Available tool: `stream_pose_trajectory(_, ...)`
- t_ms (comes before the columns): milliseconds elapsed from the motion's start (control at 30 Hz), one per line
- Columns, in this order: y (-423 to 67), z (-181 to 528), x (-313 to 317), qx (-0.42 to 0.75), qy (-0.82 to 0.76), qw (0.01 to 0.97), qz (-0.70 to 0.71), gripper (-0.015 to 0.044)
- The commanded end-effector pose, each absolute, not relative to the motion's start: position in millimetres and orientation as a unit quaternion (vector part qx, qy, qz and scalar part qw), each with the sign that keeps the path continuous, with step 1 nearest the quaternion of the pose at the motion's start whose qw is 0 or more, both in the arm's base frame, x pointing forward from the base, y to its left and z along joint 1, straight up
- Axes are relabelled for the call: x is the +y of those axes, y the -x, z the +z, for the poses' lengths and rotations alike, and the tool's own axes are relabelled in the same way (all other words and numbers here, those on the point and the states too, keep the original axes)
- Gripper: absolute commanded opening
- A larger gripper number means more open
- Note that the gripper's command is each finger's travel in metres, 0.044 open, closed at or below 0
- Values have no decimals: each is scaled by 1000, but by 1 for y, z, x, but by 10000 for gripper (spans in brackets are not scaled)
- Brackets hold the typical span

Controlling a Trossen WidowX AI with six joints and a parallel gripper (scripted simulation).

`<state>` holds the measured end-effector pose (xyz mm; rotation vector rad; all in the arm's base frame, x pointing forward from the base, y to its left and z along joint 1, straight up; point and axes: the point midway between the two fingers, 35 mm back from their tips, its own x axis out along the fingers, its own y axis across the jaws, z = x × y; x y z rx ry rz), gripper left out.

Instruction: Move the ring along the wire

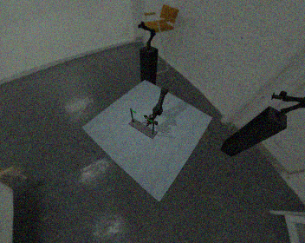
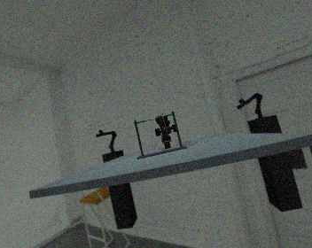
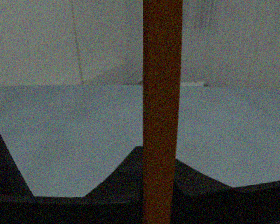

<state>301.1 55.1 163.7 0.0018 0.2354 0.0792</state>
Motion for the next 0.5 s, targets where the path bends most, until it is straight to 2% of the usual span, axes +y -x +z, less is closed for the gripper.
stream_pose_trajectory(0,-301,165,58,115,2,993,40,-150)
stream_pose_trajectory(467,-300,165,72,115,3,993,41,-150)
